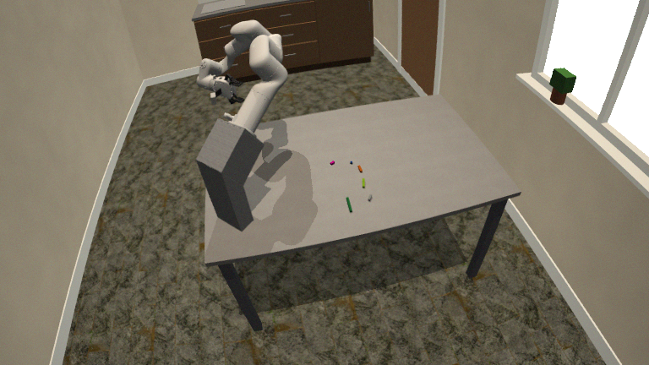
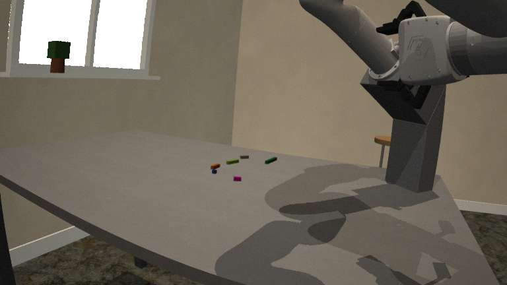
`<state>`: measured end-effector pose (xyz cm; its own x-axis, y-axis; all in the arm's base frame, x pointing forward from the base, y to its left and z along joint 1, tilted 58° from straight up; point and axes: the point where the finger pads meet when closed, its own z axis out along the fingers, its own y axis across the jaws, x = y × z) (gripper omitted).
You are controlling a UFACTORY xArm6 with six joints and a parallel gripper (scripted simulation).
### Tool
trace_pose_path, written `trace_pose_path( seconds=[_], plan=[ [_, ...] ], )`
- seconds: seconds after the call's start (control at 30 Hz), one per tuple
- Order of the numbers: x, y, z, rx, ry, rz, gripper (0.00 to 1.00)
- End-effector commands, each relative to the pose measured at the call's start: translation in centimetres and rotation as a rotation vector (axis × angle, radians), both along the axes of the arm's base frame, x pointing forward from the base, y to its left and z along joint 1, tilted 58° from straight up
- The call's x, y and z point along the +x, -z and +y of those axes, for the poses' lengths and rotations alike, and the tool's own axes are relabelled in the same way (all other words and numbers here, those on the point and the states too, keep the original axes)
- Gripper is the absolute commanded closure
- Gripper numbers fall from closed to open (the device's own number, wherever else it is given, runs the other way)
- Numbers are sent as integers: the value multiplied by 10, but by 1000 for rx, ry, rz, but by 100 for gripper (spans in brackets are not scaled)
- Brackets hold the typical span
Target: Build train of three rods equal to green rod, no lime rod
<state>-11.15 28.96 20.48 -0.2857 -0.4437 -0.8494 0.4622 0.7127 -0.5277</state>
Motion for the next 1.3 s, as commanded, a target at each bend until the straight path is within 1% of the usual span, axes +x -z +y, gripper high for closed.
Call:
trace_pose_path(
  seconds=[0.0,0.3,0.43,0.53,0.6,0.8,1.1,1.17,1.23,1.27],
  plan=[
    [-1,0,0,1,-2,1,0],
    [5,0,2,14,18,9,0],
    [17,1,6,41,60,26,0],
    [32,3,10,77,114,45,0],
    [32,3,10,77,114,45,0],
    [78,8,19,194,282,90,0],
    [140,13,22,370,522,121,0],
    [140,13,22,370,522,121,0],
    [164,15,21,444,619,122,0],
    [168,15,20,456,635,122,0]
  ],
)
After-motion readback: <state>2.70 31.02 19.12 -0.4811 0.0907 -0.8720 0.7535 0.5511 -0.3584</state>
